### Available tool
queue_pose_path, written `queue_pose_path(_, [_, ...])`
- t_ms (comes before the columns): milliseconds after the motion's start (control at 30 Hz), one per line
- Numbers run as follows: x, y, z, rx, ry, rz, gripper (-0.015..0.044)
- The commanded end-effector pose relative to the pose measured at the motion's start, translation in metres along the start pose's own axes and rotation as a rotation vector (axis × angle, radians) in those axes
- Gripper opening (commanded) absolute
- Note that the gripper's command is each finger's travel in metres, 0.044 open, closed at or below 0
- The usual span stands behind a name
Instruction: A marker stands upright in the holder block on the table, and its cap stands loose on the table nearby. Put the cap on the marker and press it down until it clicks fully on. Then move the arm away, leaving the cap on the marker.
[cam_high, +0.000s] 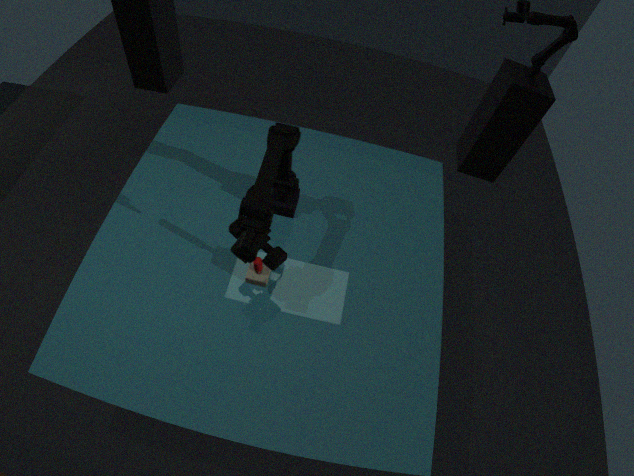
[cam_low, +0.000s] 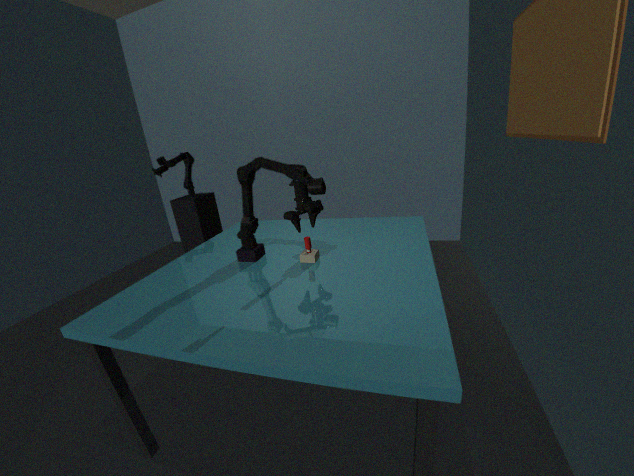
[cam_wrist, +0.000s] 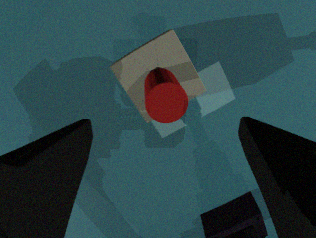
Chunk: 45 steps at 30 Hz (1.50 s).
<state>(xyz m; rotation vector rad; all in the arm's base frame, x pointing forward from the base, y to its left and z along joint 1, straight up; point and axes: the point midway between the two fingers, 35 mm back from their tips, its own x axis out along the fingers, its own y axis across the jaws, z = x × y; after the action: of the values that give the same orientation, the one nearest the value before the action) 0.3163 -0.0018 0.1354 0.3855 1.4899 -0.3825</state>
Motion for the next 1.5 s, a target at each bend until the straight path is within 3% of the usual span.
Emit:
queue_pose_path(0, [0.003, -0.001, -0.001, -0.298, 0.006, 0.0, 0.0282])
queue_pose_path(100, [0.006, -0.002, -0.001, -0.511, 0.006, 0.001, 0.0204])
queue_pose_path(367, [0.006, -0.002, -0.001, -0.526, 0.006, 0.001, 0.0])
queue_pose_path(1467, [0.033, -0.003, -0.002, -0.526, 0.007, 0.001, 0.0])
